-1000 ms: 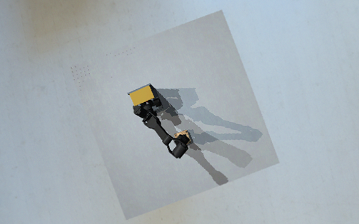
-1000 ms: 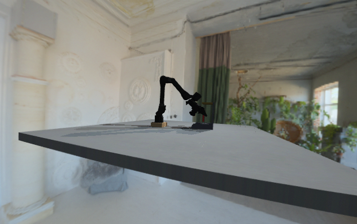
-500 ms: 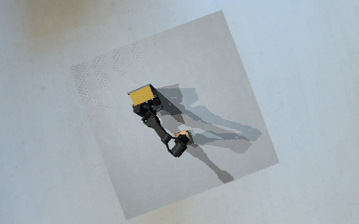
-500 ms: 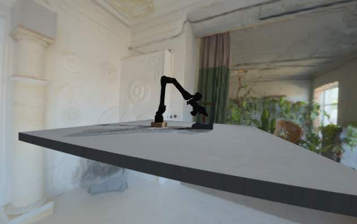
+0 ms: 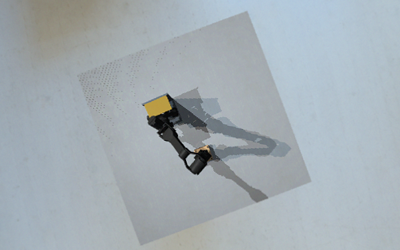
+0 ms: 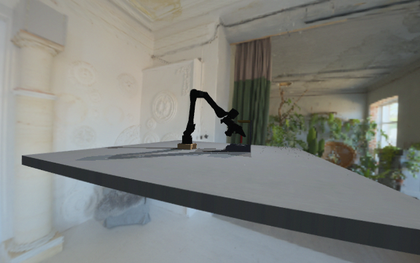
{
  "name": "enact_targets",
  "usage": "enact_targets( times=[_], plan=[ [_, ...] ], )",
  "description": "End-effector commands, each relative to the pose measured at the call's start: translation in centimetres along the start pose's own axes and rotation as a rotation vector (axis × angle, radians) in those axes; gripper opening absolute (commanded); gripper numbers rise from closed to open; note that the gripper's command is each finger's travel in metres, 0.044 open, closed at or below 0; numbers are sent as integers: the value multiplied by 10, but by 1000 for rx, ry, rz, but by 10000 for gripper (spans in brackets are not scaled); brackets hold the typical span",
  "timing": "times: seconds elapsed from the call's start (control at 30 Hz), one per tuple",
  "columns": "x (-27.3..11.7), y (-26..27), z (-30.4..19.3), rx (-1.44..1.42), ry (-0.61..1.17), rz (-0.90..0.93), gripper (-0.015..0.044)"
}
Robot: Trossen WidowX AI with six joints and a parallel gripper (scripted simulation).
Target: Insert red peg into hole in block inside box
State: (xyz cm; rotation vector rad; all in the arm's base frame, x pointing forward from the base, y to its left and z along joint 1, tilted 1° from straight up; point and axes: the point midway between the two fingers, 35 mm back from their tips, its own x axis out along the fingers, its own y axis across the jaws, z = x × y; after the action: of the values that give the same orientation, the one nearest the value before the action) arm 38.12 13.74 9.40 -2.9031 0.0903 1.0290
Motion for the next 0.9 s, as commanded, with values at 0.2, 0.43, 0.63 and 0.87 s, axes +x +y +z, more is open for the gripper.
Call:
enact_targets(
  times=[0.2, 0.43, 0.63, 0.87],
  plan=[
    [6, 3, 14, -9, -11, 1, 0],
    [12, 2, 18, -9, -11, 1, 0],
    [14, 2, 22, -9, -11, 1, 0],
    [18, 2, 27, -9, -11, 1, 0]
  ],
)
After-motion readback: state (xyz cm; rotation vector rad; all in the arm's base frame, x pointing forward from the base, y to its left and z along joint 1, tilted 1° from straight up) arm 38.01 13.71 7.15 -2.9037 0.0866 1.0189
